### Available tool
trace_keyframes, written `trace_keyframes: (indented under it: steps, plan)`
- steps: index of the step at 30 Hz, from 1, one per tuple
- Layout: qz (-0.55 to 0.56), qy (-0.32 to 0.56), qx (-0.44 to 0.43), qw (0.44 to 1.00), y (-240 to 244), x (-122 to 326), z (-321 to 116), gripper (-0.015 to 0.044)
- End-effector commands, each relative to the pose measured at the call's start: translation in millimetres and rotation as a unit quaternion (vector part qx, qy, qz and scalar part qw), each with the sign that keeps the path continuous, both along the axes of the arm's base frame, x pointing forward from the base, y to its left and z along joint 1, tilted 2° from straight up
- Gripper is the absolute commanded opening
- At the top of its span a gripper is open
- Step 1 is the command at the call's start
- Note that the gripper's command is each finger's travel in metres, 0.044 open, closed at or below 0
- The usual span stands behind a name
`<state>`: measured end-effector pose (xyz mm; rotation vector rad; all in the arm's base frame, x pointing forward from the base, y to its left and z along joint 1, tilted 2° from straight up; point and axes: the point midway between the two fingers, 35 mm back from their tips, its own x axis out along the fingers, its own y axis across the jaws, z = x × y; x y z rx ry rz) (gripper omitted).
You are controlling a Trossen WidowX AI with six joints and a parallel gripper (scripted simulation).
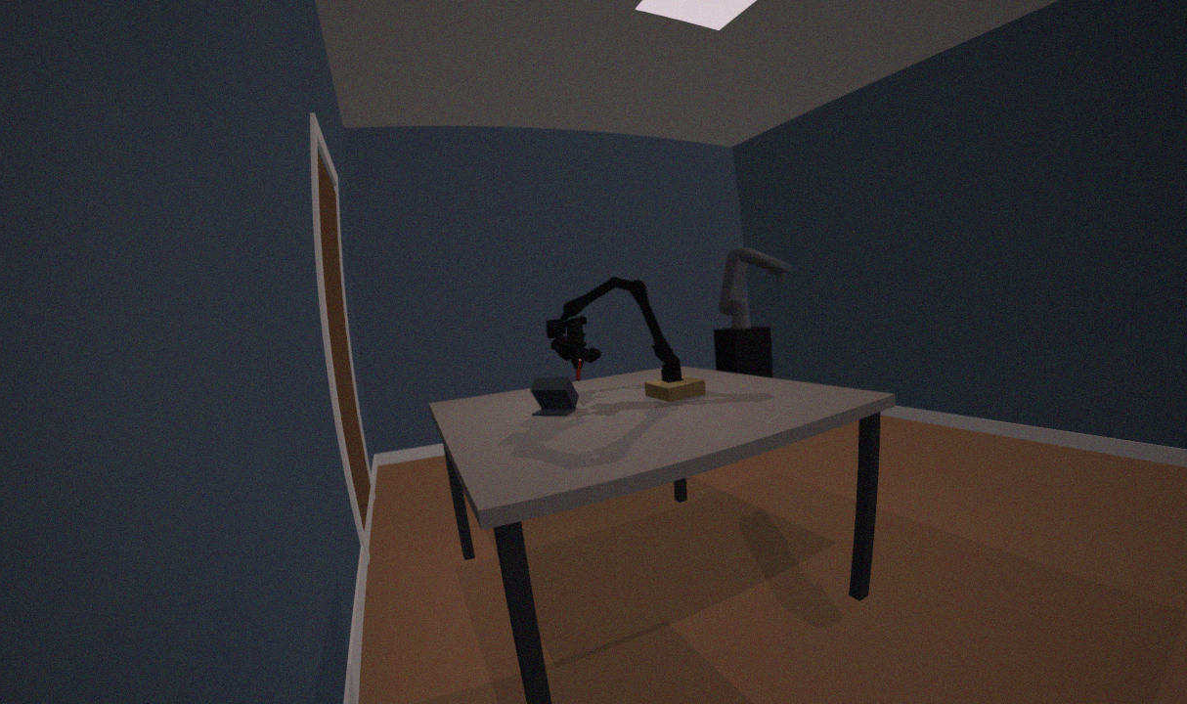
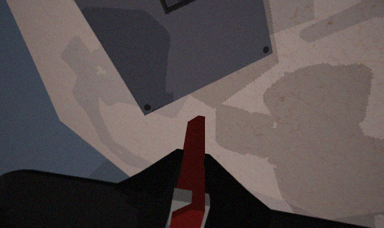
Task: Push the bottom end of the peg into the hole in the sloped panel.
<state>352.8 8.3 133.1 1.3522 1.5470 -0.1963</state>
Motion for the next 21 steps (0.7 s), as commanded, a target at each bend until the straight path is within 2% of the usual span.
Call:
trace_keyframes:
  steps: [1, 21]
  plan:
    - [-0.031, 0.019, 0.017, 0.999, -6, 2, -1, 0.0000]
    - [-0.150, 0.077, 0.081, 0.982, -34, 9, 4, 0.0000]
